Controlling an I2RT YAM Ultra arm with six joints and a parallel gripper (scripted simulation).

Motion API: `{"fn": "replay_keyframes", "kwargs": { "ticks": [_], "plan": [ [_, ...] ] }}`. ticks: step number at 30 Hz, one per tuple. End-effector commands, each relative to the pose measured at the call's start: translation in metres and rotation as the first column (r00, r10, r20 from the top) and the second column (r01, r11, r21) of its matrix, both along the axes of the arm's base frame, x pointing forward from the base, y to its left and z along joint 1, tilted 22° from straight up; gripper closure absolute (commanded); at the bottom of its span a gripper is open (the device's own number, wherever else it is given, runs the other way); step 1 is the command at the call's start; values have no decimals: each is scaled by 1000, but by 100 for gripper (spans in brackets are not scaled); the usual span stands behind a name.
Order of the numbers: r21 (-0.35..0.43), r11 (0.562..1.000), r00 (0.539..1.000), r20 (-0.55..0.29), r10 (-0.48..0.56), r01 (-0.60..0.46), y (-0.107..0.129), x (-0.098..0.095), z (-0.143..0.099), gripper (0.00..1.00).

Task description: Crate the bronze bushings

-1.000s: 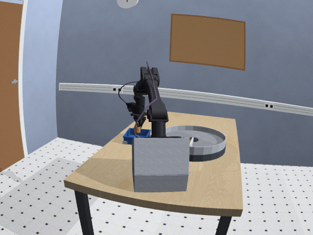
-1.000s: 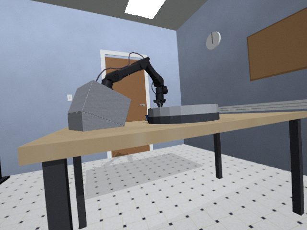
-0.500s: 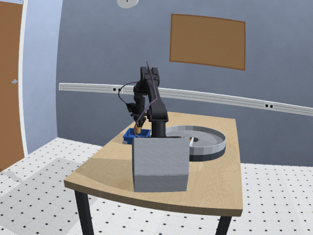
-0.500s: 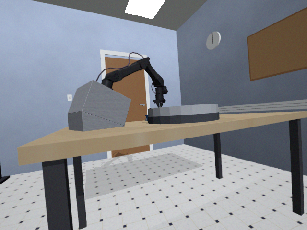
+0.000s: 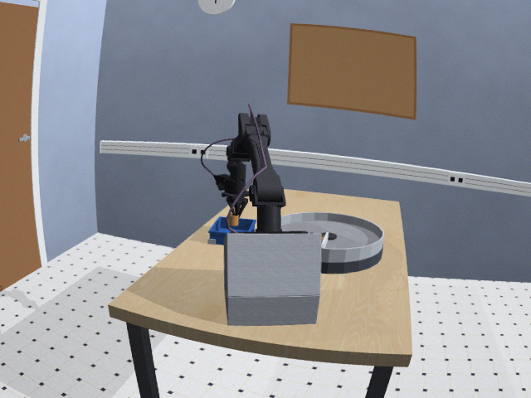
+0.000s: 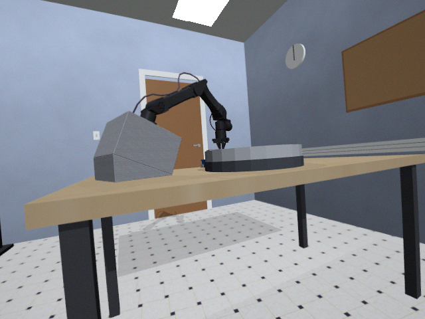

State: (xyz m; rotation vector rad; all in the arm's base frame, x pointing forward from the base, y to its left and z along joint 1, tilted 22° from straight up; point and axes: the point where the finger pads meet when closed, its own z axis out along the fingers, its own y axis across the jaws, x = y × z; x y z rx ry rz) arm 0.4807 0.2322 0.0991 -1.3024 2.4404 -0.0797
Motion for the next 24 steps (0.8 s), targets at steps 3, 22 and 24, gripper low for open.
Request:
{"fn": "replay_keyframes", "kwargs": {
  "ticks": [3, 22, 24],
  "plan": [
    [32, 999, 999, 38, 6, -8, 6, 1, 20, 100],
    [23, 1000, 1000, 19, 7, -7, 6, 1, 6, 100],
    [9, 1000, 1000, -9, 6, -6, 5, 0, -11, 100]
  ]
}}
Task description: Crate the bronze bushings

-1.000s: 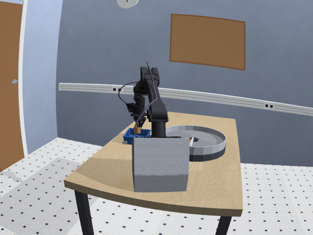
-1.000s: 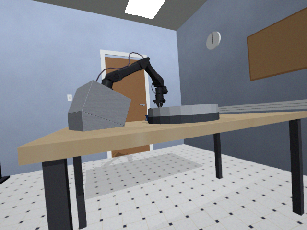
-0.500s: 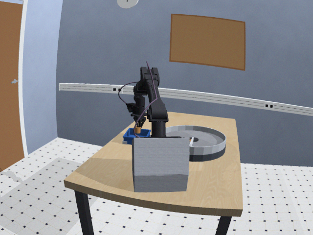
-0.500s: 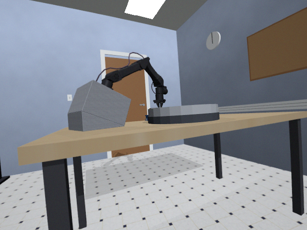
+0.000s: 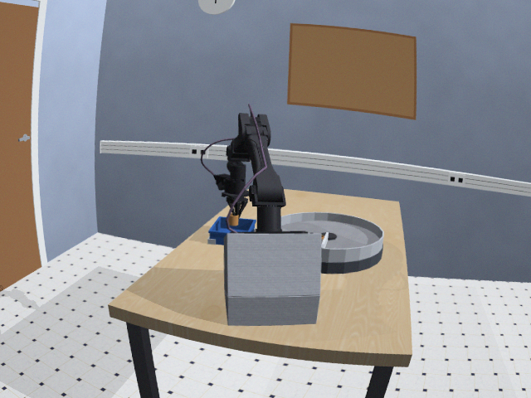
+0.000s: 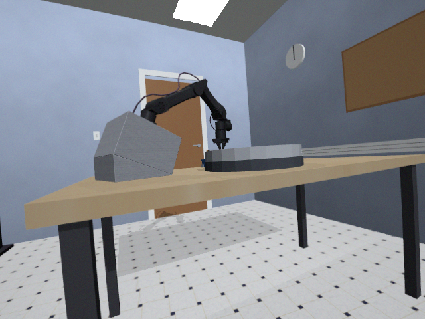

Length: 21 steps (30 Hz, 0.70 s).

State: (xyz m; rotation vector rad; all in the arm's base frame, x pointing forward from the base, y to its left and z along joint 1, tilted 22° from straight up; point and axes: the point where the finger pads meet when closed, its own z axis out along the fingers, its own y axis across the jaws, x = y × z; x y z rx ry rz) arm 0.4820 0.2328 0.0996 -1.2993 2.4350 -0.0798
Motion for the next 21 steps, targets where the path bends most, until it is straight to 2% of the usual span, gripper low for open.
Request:
{"fn": "replay_keyframes", "kwargs": {
  "ticks": [1, 21],
  "plan": [
    [6, 1000, 1000, -15, 6, -6, 4, -1, -13, 100],
    [14, 1000, 1000, 5, 4, -4, 8, 15, -32, 100]
  ]
}}
